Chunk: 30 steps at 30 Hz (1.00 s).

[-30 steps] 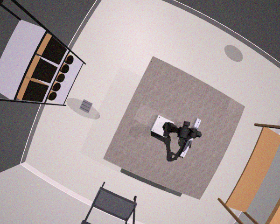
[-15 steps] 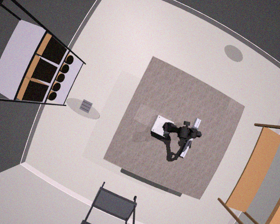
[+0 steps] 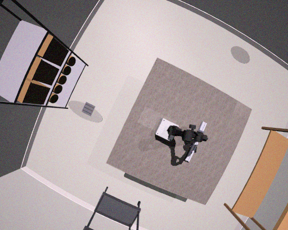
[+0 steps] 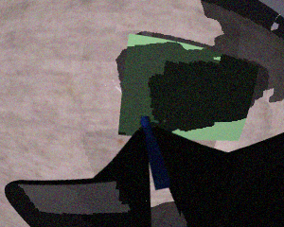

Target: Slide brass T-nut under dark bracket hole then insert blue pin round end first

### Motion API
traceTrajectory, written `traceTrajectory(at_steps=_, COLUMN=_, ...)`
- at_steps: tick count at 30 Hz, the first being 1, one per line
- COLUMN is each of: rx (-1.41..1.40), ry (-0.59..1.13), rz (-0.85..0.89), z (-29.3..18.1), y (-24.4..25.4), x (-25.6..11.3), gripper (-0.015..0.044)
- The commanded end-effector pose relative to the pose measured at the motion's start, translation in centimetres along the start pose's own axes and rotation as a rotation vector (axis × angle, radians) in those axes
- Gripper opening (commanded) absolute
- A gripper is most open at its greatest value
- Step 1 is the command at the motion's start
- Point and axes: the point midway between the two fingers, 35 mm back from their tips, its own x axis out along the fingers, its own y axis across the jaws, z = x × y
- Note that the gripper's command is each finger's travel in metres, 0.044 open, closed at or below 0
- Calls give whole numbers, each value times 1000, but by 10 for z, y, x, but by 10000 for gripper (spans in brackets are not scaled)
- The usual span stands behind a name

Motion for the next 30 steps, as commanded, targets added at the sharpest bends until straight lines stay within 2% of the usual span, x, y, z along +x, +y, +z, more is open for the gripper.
traceTrajectory(at_steps=1, rx=2, ry=-4, rz=-2, z=1, y=0, x=-5, gripper=-150)
traceTrajectory(at_steps=16, rx=0, ry=1, rz=0, z=-1, y=0, x=-16, gripper=-150)
traceTrajectory(at_steps=30, rx=2, ry=-3, rz=-1, z=0, y=1, x=-58, gripper=-150)
